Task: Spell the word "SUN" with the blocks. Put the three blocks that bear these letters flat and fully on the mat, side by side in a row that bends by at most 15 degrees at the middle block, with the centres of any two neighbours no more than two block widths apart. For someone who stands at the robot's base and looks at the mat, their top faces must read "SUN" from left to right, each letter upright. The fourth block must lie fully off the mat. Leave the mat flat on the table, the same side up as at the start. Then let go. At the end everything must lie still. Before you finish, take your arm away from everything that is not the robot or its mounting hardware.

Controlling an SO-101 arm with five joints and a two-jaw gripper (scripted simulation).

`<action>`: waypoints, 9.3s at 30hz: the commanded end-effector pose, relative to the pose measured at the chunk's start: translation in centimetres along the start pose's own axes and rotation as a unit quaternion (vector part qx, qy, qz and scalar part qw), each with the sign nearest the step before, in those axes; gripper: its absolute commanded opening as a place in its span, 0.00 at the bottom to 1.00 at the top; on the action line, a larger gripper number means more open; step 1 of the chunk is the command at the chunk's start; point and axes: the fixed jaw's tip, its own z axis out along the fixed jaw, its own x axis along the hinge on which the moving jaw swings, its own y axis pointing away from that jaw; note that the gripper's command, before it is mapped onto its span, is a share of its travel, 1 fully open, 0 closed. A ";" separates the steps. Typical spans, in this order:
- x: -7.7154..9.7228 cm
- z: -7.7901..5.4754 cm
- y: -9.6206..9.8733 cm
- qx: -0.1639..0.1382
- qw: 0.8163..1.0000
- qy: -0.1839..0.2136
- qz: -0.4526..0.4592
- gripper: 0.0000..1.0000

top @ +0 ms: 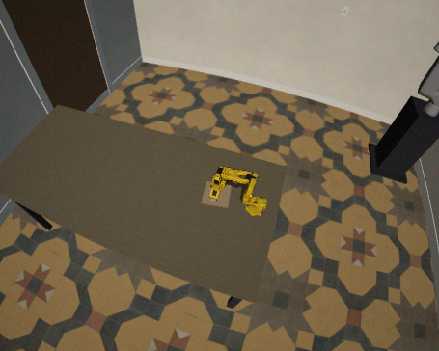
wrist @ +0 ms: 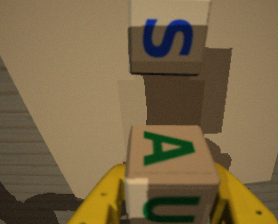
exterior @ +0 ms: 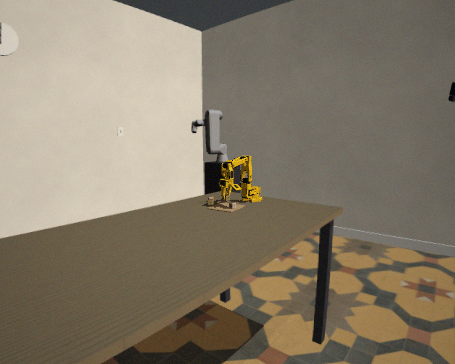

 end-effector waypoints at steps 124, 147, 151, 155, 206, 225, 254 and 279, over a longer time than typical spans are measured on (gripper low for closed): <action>0.0 2.2 -0.9 0.034 0.999 0.000 0.000 0.26; 0.0 1.5 -0.9 0.034 0.999 0.000 0.000 0.33; 0.0 0.3 -1.0 0.034 0.999 0.000 0.000 0.33; 0.0 -0.8 -1.0 0.034 0.999 0.000 0.000 0.33; 0.1 -7.7 -0.8 0.158 0.987 0.001 0.000 0.32; 0.1 -11.6 -0.2 0.280 0.960 0.002 0.000 0.32; 5.4 -11.6 -1.1 0.256 0.948 0.113 -0.149 0.32; 12.1 -11.6 -0.5 0.175 0.905 0.219 -0.320 0.32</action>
